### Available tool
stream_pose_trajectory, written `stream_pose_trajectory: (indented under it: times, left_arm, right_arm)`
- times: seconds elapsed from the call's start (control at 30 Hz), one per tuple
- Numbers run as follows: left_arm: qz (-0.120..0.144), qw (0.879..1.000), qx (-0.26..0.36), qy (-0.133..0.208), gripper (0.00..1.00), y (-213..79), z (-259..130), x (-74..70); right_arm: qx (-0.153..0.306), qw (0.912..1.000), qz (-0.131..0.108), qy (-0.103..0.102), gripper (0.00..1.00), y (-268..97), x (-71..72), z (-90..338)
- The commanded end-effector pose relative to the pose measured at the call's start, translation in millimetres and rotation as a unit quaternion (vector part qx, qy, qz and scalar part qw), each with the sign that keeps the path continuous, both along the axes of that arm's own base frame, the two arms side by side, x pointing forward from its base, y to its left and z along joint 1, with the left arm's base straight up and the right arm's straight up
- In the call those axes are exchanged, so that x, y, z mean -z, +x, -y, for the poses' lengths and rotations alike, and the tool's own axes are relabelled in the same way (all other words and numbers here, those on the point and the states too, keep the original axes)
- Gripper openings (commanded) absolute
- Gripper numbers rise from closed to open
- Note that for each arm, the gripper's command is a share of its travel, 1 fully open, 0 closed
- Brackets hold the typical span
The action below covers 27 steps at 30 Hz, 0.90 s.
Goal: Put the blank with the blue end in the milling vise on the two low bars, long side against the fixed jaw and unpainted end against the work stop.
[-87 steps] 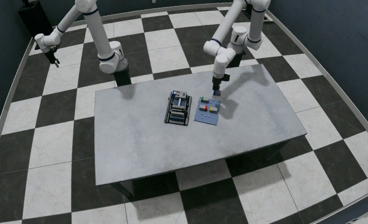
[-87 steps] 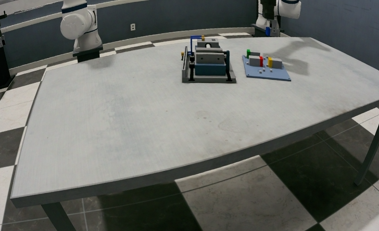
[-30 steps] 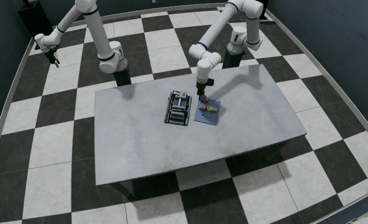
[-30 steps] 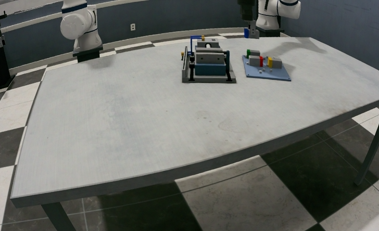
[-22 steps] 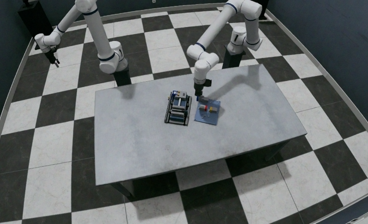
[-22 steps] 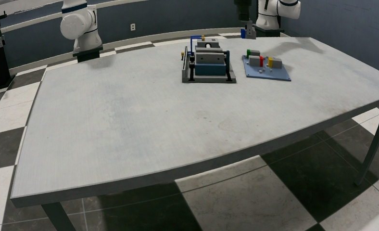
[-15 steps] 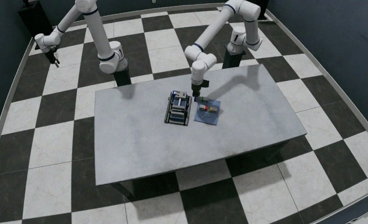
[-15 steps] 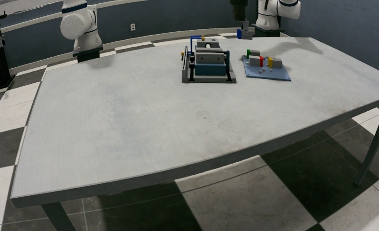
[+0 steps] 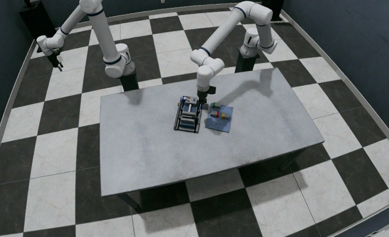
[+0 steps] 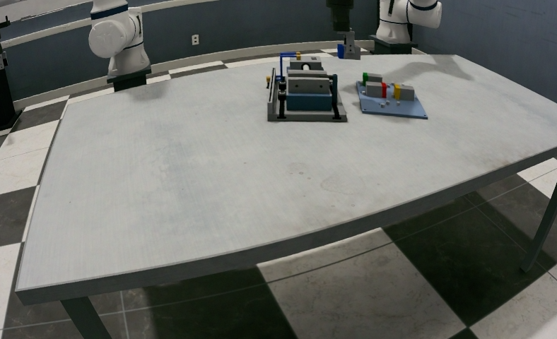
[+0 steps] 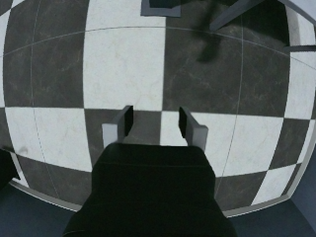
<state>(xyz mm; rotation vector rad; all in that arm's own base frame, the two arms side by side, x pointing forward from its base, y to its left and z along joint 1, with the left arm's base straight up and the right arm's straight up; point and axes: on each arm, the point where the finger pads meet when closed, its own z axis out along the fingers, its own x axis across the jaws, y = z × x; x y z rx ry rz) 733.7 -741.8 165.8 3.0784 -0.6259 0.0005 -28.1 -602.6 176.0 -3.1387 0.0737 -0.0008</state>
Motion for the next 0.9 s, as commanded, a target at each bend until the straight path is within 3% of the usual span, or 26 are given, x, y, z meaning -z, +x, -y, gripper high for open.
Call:
stream_pose_trajectory:
  times: [0.0,0.87]
  left_arm:
    - [0.001,1.000,0.000,-0.001,0.00,2.2,12.9,-1.3]
    - [0.001,1.000,0.000,-0.001,0.00,11.1,78.8,0.0]
  right_arm:
    - [0.000,1.0000,0.000,-0.001,1.00,-0.2,-0.9,0.7]
    - [0.000,1.0000,0.000,-0.001,1.00,-0.2,-0.9,0.7]
